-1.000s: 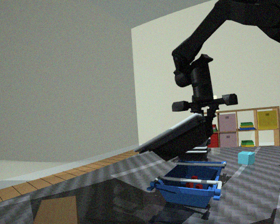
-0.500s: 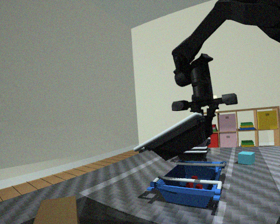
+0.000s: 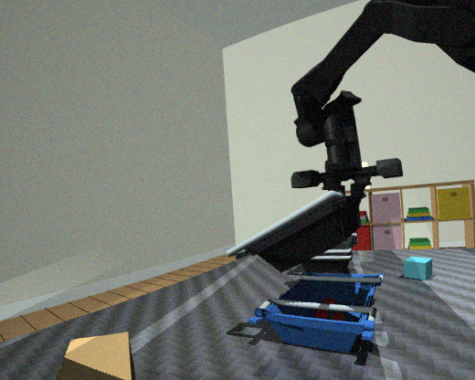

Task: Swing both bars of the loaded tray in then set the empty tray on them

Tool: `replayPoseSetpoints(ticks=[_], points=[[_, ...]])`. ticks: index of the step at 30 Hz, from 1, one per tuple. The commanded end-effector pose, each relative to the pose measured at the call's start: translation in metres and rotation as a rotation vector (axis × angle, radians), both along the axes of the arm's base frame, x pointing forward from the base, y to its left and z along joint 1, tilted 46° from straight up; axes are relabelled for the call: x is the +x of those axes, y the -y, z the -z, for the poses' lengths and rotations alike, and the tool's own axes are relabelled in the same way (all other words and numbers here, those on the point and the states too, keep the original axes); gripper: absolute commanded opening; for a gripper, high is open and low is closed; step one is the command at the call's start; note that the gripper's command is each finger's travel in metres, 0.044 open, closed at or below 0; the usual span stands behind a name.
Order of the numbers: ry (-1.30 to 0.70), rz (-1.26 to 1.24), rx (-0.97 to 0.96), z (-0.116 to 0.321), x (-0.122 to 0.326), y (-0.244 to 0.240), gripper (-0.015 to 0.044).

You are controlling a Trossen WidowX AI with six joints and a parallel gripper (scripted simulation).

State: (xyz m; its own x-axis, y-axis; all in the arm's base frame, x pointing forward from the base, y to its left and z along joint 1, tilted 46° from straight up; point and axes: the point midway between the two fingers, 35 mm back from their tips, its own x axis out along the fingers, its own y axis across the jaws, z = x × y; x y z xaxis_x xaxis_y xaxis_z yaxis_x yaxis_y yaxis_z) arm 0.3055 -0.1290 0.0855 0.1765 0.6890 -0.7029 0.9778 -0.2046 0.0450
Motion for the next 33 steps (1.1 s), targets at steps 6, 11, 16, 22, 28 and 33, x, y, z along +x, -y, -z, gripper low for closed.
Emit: replayPoseSetpoints(ticks=[6,11,16,22,28,33], points=[[0.020,0.009,-0.003,-0.003,0.002,0.004,0.0000],[0.020,0.009,-0.004,-0.002,0.003,0.003,0.0000],[0.020,0.010,-0.004,0.004,0.005,-0.002,0.0000],[0.020,0.010,-0.005,0.012,0.007,-0.009,0.0000],[0.020,0.010,-0.005,0.019,0.010,-0.016,0.0000],[0.020,0.010,-0.005,0.025,0.011,-0.022,0.0000]])
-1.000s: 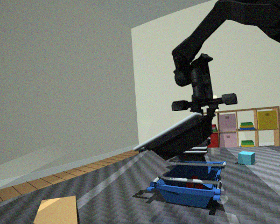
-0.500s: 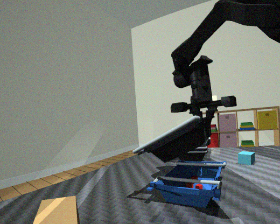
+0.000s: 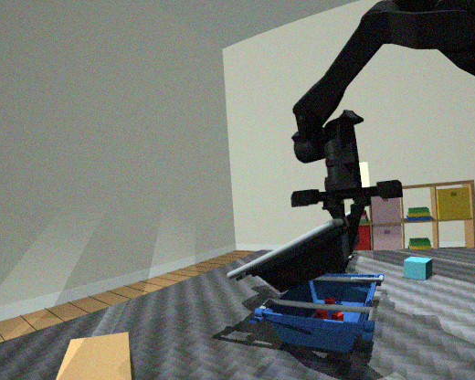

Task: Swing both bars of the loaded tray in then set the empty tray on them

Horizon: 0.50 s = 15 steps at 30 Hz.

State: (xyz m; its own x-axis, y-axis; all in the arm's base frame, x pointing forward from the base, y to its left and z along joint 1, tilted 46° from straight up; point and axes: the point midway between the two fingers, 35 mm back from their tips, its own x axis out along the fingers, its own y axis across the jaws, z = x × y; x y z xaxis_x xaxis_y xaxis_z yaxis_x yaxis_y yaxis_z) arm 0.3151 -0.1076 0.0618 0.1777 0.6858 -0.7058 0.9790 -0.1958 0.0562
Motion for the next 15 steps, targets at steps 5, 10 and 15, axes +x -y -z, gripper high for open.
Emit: replayPoseSetpoints(ticks=[5,10,15], points=[[0.011,0.018,0.003,0.008,0.003,-0.007,0.0000],[0.011,0.018,0.004,0.014,0.004,-0.013,0.0000],[0.011,0.018,0.004,0.017,0.003,-0.016,0.0000]])
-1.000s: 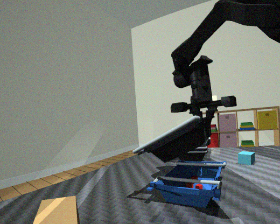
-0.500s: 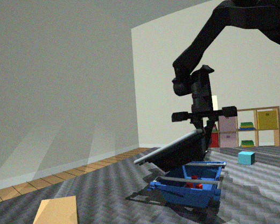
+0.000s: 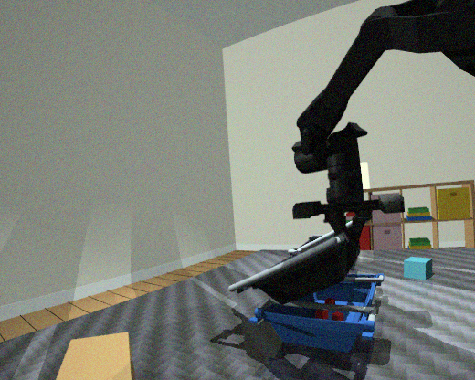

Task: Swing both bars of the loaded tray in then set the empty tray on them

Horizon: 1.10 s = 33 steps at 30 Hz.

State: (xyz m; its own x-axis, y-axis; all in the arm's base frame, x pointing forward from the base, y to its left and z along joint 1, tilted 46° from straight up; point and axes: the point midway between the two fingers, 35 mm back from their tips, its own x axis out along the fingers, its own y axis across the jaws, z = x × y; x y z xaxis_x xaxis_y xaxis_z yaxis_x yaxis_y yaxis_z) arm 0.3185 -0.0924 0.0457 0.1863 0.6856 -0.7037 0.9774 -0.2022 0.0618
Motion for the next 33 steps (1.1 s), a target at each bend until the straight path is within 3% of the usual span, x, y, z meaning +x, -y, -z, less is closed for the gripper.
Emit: replayPoseSetpoints(ticks=[1,33], points=[[0.005,0.012,0.003,0.0009,-0.0006,-0.0013,0.0000],[0.005,0.011,0.004,0.0073,-0.0081,-0.0088,0.0000]])
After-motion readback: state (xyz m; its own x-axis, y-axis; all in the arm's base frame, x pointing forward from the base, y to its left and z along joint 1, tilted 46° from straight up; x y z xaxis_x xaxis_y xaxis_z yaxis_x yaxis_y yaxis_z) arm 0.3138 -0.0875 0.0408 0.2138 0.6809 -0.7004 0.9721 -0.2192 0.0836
